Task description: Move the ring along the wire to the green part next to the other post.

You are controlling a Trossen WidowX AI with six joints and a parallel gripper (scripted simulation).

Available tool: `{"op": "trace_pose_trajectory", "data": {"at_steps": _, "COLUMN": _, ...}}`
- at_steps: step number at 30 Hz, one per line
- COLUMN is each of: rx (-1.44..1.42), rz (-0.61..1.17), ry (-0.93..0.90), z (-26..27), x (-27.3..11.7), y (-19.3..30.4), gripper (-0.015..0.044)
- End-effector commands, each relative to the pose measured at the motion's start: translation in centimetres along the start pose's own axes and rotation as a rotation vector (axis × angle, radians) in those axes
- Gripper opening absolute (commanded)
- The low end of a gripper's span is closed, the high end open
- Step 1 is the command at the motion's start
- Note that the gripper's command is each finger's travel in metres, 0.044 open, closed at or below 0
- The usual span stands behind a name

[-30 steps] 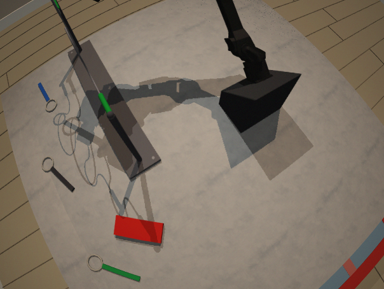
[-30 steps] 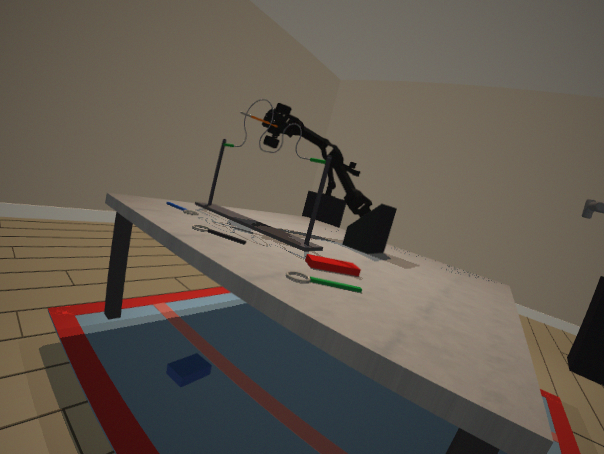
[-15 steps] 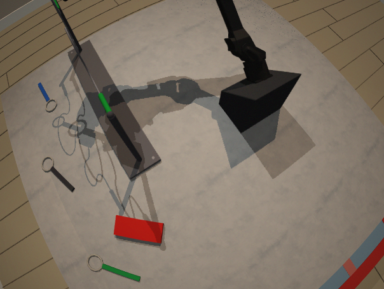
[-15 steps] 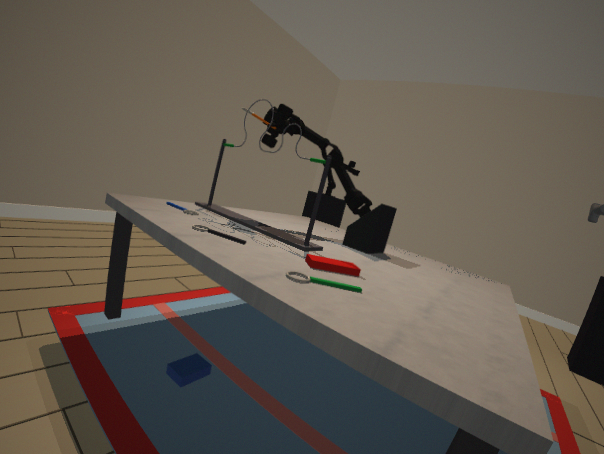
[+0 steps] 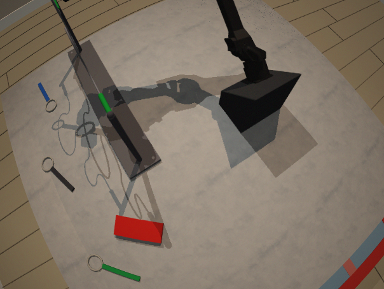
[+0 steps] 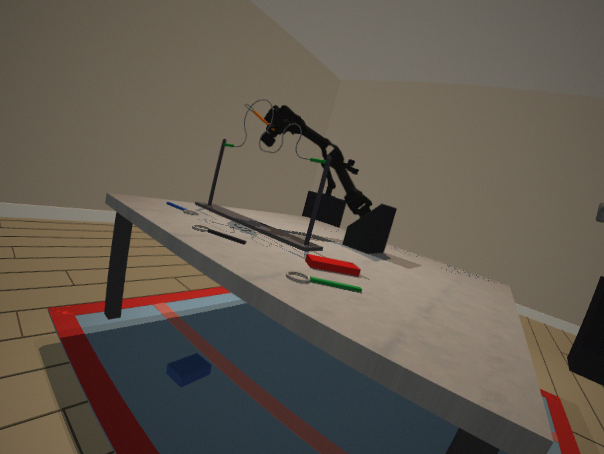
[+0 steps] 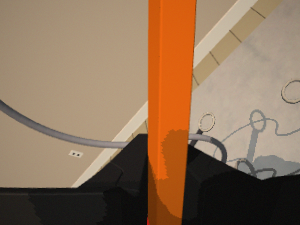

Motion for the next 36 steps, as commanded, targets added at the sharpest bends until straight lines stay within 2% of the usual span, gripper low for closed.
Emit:
{"op": "trace_pose_trajectory", "data": {"at_steps": 1, "rx": -0.054, "rz": 0.0, "ry": 0.03, "z": 0.02, "x": 0.13, "y": 0.2, "gripper": -0.015}}
{"op": "trace_pose_trajectory", "data": {"at_steps": 36, "rx": -0.448, "rz": -0.043, "ry": 0.219, "z": 0.2, "x": 0.45, "y": 0.82, "gripper": -0.015}}
Point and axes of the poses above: the point midway between the two fingers, 35 mm back from their tips, its own x axis out along the fingers, its own z axis across the jaws, y = z × x, the point moved 10 cm from there along -x, back along the fingers, and after that the axes turned 2 degrees about -x, right-handed, at the moved point
